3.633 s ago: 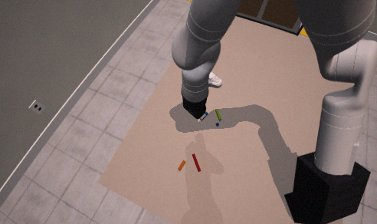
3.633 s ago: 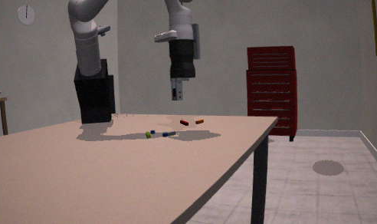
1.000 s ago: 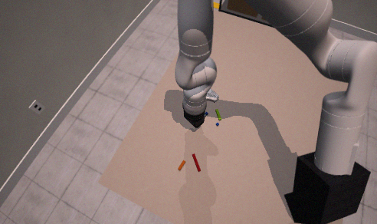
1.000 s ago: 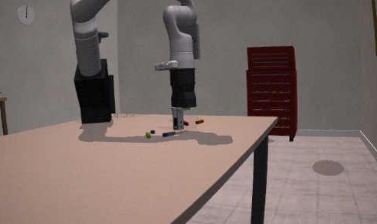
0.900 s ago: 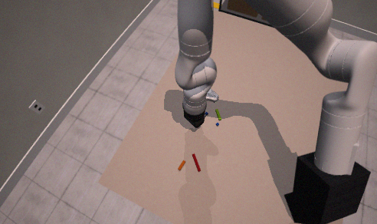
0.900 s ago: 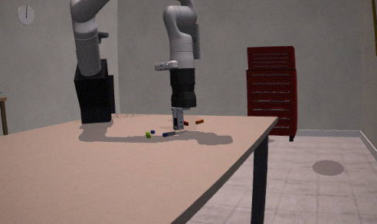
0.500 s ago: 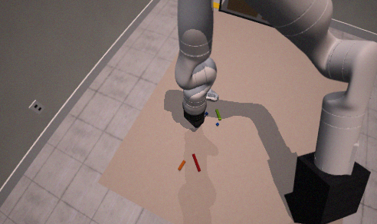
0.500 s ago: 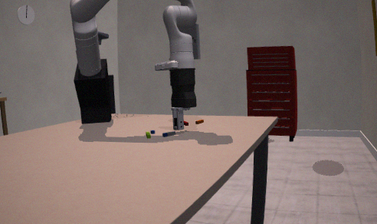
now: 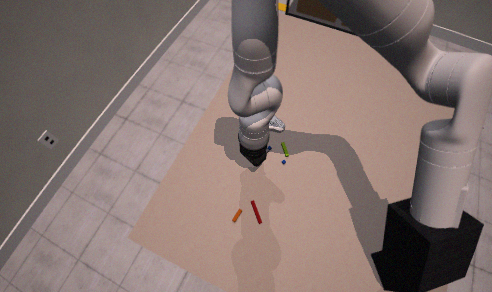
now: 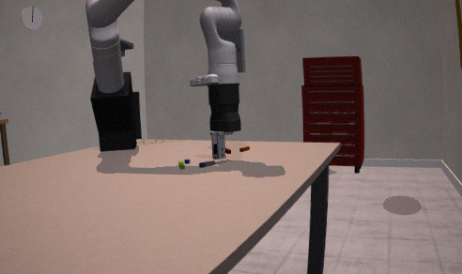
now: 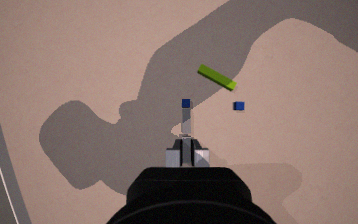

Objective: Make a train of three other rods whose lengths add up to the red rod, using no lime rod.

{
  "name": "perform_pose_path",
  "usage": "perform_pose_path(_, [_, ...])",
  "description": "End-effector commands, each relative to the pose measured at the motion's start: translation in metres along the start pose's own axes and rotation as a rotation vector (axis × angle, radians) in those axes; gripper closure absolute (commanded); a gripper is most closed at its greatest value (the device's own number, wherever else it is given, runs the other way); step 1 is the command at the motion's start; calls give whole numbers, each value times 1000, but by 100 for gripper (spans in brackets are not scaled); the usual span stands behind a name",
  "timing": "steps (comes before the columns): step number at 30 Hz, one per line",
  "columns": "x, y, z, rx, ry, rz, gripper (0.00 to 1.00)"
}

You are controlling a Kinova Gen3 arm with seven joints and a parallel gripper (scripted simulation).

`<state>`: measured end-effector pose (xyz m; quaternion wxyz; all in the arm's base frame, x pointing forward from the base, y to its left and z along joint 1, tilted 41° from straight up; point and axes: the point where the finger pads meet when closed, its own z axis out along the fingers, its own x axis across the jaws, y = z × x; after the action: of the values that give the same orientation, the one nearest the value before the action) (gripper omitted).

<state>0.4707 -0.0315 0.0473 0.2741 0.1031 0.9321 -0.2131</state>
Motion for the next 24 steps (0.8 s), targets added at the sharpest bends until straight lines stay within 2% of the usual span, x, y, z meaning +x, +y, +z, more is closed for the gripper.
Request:
perform_pose_path(1, [0, 0, 0, -1, -1, 0, 76])
perform_pose_path(24, [0, 0, 4, -1, -1, 0, 76])
